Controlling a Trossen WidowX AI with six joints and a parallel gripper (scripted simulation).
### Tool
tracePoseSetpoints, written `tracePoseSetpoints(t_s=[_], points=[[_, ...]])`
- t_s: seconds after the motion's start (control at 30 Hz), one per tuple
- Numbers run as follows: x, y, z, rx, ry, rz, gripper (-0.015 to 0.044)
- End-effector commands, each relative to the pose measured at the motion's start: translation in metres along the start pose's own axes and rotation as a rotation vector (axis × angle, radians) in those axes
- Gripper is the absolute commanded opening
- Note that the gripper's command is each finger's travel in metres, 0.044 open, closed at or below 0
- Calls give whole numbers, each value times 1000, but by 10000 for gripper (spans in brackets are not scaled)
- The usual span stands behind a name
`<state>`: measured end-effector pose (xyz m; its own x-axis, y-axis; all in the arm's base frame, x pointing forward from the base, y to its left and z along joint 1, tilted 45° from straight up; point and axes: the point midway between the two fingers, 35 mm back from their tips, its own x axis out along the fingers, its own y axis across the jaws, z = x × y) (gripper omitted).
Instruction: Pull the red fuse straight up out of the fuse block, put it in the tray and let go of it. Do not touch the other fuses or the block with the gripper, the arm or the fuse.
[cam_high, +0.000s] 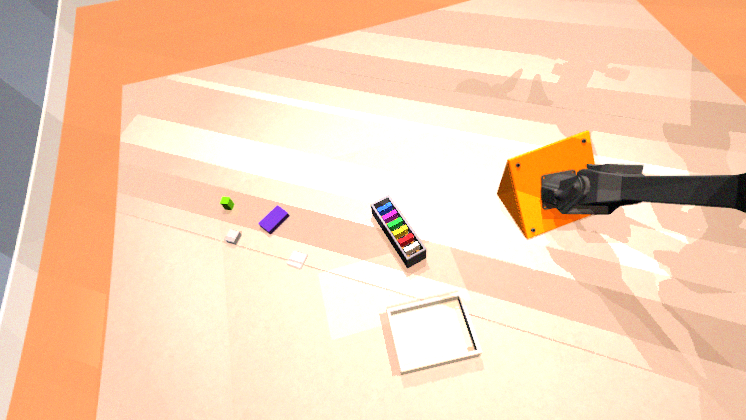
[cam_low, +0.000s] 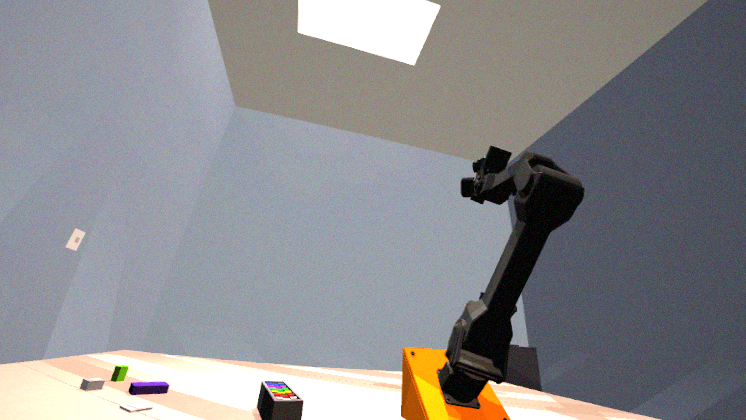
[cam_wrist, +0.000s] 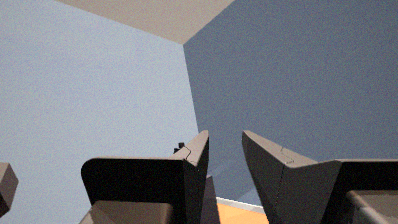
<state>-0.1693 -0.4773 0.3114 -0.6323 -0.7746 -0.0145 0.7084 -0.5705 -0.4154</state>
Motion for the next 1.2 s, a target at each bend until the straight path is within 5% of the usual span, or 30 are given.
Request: tracePoseSetpoints(t_s=[0.0, 0.47, 0.83, 1.17], points=[[0, 1, 0, -2, 0, 3, 95], [-78, 173, -19, -272, 51, 547, 74], [-215, 298, -69, -541, 111, 1106, 74], [-341, 333, -127, -841, 170, 1507, 74]])
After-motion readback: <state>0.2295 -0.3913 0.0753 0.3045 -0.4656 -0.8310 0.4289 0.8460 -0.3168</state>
